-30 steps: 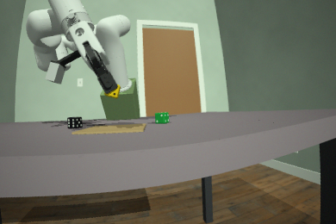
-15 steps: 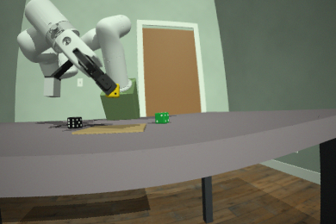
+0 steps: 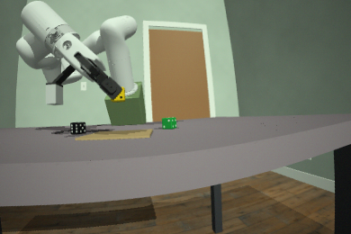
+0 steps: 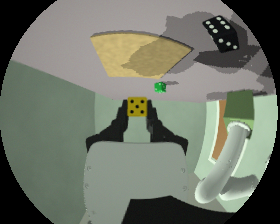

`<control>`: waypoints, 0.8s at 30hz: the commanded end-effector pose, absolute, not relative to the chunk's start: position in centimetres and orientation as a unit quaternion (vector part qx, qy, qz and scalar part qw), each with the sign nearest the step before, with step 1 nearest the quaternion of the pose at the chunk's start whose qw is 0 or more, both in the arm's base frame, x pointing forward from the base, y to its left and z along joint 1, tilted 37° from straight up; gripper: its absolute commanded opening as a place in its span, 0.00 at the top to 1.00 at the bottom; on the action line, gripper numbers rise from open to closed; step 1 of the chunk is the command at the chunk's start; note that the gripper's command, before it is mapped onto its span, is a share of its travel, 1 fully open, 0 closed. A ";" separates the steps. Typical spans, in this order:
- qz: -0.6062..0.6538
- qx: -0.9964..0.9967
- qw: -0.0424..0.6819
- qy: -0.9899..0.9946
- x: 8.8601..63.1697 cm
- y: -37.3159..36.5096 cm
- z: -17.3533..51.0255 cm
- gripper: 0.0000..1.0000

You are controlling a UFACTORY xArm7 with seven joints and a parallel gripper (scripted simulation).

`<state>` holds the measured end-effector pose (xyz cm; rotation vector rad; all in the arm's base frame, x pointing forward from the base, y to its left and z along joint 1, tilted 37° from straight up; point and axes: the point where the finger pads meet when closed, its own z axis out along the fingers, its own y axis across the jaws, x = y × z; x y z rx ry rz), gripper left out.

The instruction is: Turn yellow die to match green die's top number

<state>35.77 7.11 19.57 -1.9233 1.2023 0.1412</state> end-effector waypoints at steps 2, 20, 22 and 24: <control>0.055 -0.768 0.421 0.480 35.8 7.1 19.6 0.73; 0.055 -0.768 0.421 0.480 36.3 7.1 18.9 0.73; 0.055 -0.768 0.421 0.480 36.5 7.1 18.7 0.73; 0.055 -0.768 0.421 0.480 36.6 7.1 18.5 0.73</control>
